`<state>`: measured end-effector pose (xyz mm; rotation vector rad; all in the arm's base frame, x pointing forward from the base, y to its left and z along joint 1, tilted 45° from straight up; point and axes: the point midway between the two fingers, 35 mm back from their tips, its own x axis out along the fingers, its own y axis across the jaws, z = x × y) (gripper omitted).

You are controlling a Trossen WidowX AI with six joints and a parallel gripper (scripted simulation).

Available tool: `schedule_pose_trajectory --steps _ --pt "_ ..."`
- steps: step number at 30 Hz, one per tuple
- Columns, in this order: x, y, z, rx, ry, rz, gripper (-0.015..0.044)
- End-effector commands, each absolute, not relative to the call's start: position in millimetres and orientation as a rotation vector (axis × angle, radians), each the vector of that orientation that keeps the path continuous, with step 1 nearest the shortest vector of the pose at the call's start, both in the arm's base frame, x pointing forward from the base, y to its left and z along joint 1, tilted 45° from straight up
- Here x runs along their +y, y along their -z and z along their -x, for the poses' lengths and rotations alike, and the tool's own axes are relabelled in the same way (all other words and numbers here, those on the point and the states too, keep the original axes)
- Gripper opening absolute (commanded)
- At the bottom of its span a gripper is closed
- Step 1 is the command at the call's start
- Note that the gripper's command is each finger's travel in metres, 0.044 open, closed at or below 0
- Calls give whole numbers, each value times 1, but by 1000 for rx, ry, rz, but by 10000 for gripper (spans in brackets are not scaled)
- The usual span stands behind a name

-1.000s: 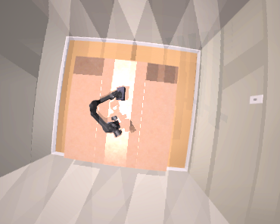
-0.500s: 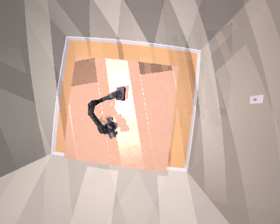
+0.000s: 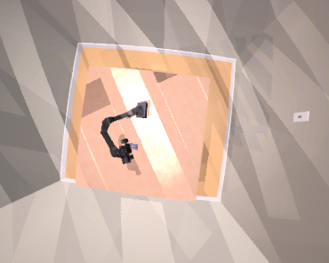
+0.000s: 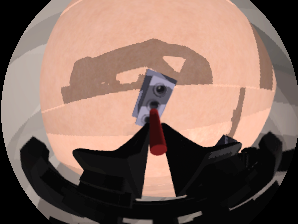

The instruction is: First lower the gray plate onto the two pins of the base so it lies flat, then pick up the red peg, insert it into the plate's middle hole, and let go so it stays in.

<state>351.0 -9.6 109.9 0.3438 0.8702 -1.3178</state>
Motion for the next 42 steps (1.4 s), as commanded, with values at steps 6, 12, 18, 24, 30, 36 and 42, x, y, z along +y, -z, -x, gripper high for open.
schedule_pose_trajectory --steps 6,12,18,24,30,36,42 --pt "-13 -113 -352 871 1316 -333 0" --pt "-13 -113 -352 871 1316 -333 0" --pt "-13 -113 -352 871 1316 -333 0" --pt "-12 -113 -352 870 1317 -338 0" --pt "-12 -112 -352 869 1318 -342 0" --pt "-14 -114 -354 869 1318 -342 0" --pt "-15 -115 -355 869 1318 -342 0"
